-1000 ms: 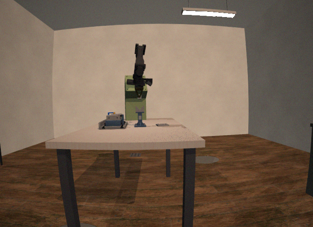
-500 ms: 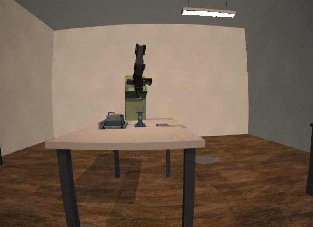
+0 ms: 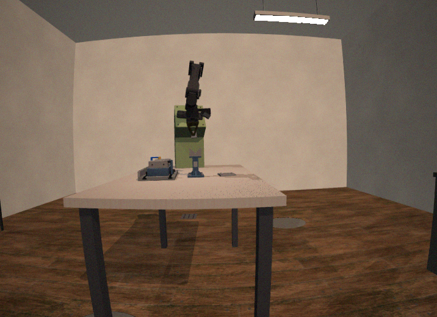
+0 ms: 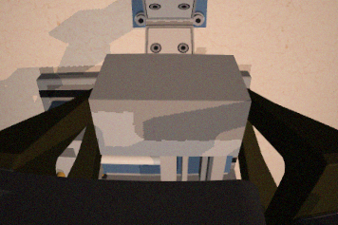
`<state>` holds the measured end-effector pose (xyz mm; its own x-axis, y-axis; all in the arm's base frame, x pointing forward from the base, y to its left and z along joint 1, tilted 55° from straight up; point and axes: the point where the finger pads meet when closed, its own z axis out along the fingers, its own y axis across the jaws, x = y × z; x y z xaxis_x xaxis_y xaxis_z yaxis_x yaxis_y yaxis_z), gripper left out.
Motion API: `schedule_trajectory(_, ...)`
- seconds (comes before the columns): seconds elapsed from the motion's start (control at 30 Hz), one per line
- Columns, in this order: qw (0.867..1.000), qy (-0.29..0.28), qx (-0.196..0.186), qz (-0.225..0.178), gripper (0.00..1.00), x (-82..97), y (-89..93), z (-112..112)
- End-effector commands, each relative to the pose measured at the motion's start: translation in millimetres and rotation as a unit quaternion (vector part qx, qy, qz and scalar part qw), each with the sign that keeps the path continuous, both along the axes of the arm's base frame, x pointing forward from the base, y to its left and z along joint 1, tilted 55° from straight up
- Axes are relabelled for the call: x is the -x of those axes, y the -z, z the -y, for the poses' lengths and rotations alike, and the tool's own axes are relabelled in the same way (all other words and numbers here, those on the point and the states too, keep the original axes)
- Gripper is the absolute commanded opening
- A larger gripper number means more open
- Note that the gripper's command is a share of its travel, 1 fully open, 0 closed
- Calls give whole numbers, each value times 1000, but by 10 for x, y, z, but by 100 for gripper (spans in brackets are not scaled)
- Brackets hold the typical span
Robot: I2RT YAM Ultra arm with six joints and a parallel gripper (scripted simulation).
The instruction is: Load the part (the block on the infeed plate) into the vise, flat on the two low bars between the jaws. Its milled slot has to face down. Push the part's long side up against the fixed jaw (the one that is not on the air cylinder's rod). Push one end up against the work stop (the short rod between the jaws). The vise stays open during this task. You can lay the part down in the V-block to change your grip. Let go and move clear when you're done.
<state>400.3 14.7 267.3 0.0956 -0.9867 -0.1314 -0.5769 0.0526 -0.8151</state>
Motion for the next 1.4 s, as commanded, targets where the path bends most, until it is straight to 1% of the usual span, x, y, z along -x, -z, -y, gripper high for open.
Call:
schedule_trajectory(0.0,1000,-20,-11,0,0,-18,34,-15)
schedule_trajectory(0.13,999,-33,-19,9,0,15,-46,-17)
schedule_trajectory(0.3,999,-44,-27,4,0,-20,-8,-13)
schedule_trajectory(0.43,997,-60,-36,18,0,-9,-121,-13)
schedule_trajectory(0.5,997,-68,-43,10,0,-29,-64,-9)
schedule_trajectory(0.6,995,-80,-53,8,0,-19,-52,-9)
schedule_trajectory(0.77,994,-94,-61,12,0,-6,-82,-11)
schedule_trajectory(0.8,993,-99,-63,18,0,11,-121,-14)
schedule_trajectory(0.83,992,-103,-69,9,0,-19,-50,-7)
schedule_trajectory(1.27,980,-166,-114,13,0,-19,-48,-1)
schedule_trajectory(1.37,978,-171,-116,16,0,-12,-65,-3)
